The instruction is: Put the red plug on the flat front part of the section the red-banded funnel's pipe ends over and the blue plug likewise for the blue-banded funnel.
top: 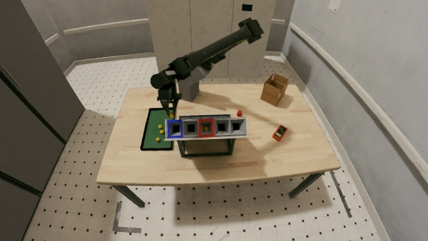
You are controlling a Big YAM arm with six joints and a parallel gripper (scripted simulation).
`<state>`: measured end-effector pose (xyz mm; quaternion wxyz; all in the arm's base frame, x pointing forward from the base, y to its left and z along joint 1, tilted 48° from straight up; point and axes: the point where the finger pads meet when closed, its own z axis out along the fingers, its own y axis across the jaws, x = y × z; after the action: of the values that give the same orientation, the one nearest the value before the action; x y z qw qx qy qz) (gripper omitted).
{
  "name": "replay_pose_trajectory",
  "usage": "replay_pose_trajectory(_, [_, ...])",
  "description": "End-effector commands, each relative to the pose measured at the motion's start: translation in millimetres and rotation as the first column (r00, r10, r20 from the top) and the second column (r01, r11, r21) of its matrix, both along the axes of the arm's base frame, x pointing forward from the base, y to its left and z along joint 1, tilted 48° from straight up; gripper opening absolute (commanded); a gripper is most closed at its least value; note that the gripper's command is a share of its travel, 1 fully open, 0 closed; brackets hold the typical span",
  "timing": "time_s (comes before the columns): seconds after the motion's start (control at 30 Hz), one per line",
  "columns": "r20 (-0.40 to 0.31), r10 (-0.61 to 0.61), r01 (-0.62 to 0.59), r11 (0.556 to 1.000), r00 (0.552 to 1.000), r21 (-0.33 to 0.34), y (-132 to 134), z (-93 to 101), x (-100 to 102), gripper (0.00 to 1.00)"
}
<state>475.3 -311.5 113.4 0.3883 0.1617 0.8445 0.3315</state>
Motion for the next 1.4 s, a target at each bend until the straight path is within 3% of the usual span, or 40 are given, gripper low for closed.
replay_pose_trajectory(0.0, [0.031, -0.003, 0.004, 0.999, 1.000, -0.032, -9, 16.3, 11, 0.00])
replay_pose_trajectory(1.37, [0.030, -0.003, 0.004, 1.000, 1.000, -0.031, -12, 24.8, 22, 0.00])
